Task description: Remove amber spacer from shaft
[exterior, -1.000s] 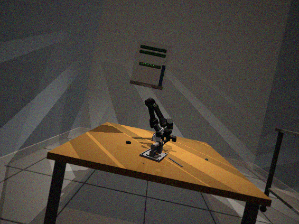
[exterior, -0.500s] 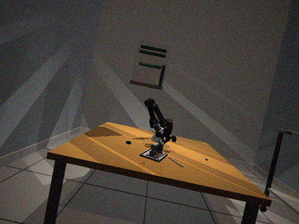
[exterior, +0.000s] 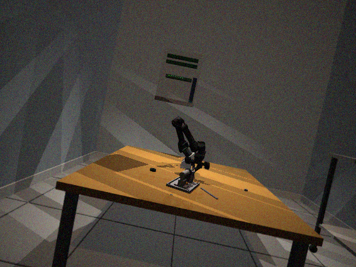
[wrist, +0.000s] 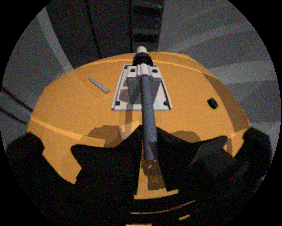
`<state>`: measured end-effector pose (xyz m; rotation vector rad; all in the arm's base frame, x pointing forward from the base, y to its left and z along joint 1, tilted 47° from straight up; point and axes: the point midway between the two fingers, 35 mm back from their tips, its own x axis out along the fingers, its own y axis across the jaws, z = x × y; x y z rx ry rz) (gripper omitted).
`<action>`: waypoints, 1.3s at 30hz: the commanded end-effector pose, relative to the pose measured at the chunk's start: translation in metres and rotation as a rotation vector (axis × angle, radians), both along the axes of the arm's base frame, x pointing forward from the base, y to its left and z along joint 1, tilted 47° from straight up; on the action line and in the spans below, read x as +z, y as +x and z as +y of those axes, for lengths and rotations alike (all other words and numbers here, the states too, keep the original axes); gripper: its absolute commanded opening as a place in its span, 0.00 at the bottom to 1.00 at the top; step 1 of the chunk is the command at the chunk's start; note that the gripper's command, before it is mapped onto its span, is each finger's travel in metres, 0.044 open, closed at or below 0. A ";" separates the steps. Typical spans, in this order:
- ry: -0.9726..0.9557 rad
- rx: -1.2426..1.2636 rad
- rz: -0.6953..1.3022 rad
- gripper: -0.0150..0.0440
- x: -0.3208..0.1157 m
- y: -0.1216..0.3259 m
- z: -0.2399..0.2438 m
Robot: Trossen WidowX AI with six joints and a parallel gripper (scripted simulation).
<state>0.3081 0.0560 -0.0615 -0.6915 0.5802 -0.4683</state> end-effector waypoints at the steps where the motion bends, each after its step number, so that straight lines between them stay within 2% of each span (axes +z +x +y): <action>1: 0.002 0.003 0.000 0.25 0.000 0.002 0.000; 39: 0.002 0.003 0.000 0.25 0.003 0.015 -0.001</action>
